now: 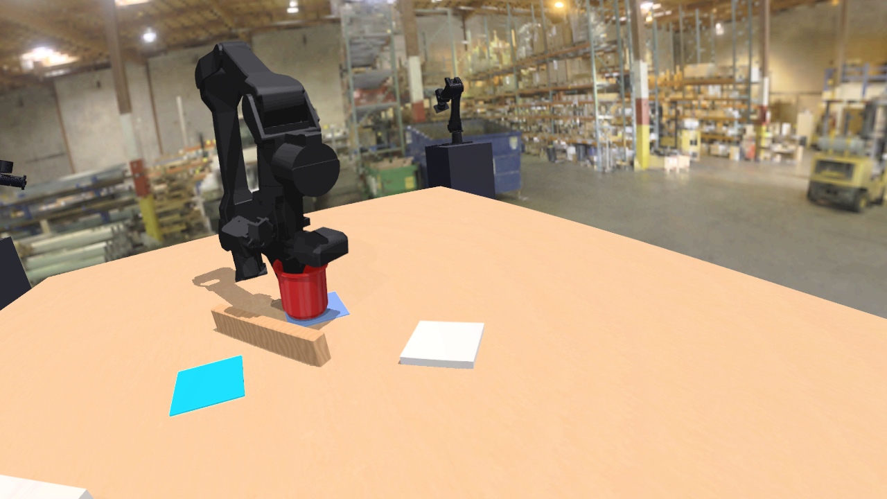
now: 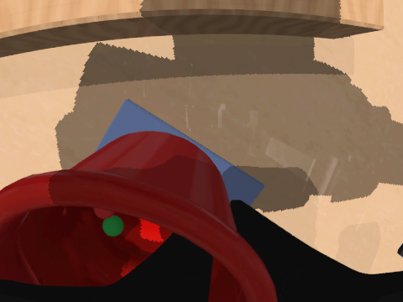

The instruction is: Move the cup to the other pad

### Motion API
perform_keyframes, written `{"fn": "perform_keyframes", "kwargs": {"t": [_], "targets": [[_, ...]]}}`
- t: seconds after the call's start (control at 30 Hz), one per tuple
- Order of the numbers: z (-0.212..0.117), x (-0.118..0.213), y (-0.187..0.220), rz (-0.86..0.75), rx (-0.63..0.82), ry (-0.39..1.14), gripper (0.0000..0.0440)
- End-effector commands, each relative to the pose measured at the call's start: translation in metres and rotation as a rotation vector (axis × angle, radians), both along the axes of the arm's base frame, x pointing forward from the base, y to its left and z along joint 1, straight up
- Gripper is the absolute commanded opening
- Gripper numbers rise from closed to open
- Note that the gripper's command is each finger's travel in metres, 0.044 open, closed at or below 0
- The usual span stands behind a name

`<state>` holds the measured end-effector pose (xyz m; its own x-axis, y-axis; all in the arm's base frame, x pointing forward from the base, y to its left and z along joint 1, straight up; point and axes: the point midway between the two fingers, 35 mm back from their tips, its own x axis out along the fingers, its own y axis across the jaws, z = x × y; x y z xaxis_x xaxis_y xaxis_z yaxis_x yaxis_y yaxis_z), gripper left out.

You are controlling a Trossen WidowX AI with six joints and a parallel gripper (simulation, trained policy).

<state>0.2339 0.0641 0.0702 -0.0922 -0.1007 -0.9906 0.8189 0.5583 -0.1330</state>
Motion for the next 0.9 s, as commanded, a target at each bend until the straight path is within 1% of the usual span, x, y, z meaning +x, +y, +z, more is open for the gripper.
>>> {"fn": "perform_keyframes", "kwargs": {"t": [0.0,0.5,0.87], "targets": [[0.008,0.004,-0.002,-0.015,0.007,-0.021,0.0],[0.055,0.022,-0.019,-0.135,0.047,-0.13,0.0002],[0.073,0.047,-0.045,-0.215,0.047,-0.225,0.0]]}}
